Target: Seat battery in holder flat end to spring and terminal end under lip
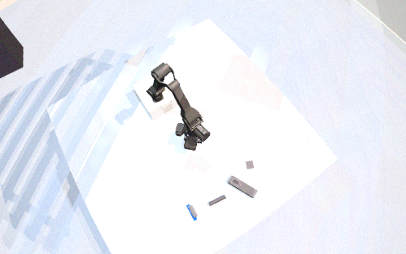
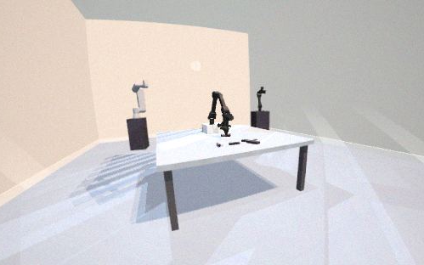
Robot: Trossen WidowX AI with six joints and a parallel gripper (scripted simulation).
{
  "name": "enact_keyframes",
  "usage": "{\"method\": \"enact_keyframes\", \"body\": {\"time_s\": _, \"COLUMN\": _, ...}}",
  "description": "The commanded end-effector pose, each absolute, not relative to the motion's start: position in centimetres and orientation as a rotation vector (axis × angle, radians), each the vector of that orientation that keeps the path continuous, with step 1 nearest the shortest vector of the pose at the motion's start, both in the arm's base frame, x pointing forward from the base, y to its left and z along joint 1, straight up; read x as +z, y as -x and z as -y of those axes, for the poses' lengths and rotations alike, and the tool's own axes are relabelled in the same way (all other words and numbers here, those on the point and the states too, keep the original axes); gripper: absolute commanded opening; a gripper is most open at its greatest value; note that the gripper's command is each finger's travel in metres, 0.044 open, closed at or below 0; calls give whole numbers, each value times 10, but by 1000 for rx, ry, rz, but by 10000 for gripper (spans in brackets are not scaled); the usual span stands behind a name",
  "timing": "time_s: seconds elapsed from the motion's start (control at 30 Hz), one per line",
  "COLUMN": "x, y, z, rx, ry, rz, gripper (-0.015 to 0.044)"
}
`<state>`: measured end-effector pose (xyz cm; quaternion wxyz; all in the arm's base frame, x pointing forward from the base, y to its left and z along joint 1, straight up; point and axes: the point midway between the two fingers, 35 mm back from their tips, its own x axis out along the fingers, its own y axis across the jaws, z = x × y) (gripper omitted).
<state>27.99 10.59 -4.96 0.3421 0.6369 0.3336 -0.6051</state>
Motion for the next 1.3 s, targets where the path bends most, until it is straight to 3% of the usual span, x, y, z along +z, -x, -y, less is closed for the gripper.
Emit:
{"method": "enact_keyframes", "body": {"time_s": 0.0, "x": -51, "y": -281, "z": -109, "rx": -1582, "ry": -1649, "rz": -862, "gripper": 65}}
{"method": "enact_keyframes", "body": {"time_s": 0.53, "x": -51, "y": -282, "z": -109, "rx": -1579, "ry": -1651, "rz": -860, "gripper": 65}}
{"method": "enact_keyframes", "body": {"time_s": 0.67, "x": -51, "y": -282, "z": -109, "rx": -1579, "ry": -1651, "rz": -860, "gripper": 167}}
{"method": "enact_keyframes", "body": {"time_s": 1.2, "x": -36, "y": -281, "z": -109, "rx": -1577, "ry": -1651, "rz": -862, "gripper": 167}}
{"method": "enact_keyframes", "body": {"time_s": 1.27, "x": -33, "y": -281, "z": -109, "rx": -1581, "ry": -1647, "rz": -863, "gripper": 220}}
